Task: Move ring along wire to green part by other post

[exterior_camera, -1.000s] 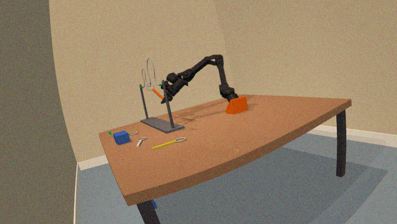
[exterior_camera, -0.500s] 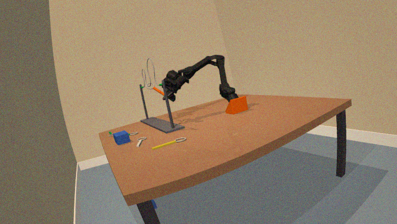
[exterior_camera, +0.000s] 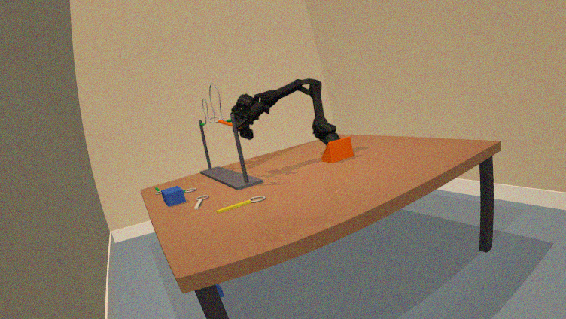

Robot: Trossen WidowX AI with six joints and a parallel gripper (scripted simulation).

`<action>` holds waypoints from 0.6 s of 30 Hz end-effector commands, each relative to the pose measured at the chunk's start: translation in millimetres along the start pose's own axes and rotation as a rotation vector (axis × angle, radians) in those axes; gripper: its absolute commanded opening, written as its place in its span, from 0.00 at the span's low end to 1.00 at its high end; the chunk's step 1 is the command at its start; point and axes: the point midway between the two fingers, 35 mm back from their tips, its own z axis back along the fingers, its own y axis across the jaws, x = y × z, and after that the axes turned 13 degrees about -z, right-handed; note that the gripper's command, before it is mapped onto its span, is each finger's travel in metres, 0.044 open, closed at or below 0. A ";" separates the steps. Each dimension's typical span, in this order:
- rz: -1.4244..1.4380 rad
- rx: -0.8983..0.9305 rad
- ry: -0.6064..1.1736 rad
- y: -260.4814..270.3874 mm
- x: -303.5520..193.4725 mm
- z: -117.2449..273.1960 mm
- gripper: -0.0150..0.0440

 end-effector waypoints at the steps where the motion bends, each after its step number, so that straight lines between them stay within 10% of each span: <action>1: -0.073 0.053 0.006 17.2 1.7 6.2 0.00; 18: -0.320 0.182 0.069 59.1 0.8 16.7 0.00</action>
